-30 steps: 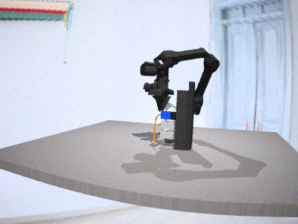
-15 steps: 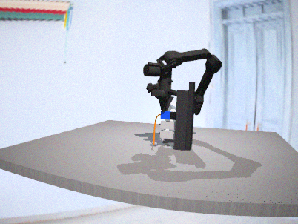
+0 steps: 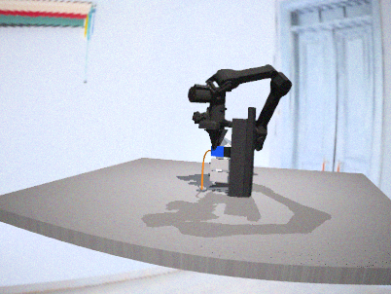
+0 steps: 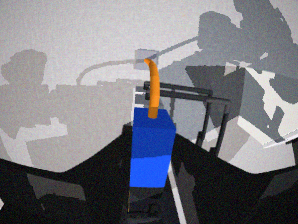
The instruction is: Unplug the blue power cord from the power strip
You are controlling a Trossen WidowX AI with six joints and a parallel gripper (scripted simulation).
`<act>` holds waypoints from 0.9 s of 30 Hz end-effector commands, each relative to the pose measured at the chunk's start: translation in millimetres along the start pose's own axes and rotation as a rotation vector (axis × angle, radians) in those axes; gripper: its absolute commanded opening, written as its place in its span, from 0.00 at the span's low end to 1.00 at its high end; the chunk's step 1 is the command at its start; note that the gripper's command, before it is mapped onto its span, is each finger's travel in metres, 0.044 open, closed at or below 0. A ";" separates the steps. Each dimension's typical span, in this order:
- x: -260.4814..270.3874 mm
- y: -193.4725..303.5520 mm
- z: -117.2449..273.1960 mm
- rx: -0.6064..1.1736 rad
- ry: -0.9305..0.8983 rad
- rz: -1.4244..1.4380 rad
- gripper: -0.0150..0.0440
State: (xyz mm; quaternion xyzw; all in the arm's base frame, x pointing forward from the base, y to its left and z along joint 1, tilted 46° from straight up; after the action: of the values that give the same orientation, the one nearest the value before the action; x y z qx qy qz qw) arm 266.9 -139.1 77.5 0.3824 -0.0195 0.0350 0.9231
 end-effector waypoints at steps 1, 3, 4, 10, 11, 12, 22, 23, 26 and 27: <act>0.2 -0.1 0.7 -0.001 -0.001 0.001 0.28; 0.2 -0.1 0.7 -0.001 -0.001 0.001 0.26; 0.2 -0.4 0.7 -0.001 -0.001 0.001 0.25; -0.4 -7.0 1.1 -0.001 -0.002 0.000 0.25; -0.5 -8.6 1.2 -0.002 -0.002 0.000 0.25; -0.7 -10.2 1.2 -0.002 -0.002 0.000 0.25; -2.7 -26.3 2.4 -0.003 -0.003 -0.001 0.25; -3.0 -27.9 2.6 -0.003 -0.003 -0.002 0.25; -3.8 -32.7 3.3 -0.004 -0.003 -0.002 0.25; -4.1 -34.2 3.6 -0.004 -0.003 -0.002 0.25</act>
State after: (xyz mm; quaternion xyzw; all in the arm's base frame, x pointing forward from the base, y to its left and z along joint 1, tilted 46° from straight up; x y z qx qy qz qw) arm 267.7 -142.2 67.0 0.4123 -0.0208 0.0357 0.9101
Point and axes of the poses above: the point midway between the two fingers, 35 mm back from their tips, its own z axis back along the fingers, its own x axis across the jaws, y = z × x, the point moved 8 cm from there along z, back along the fingers, and after that the axes turned 10 degrees about z, right-handed, at the moved point
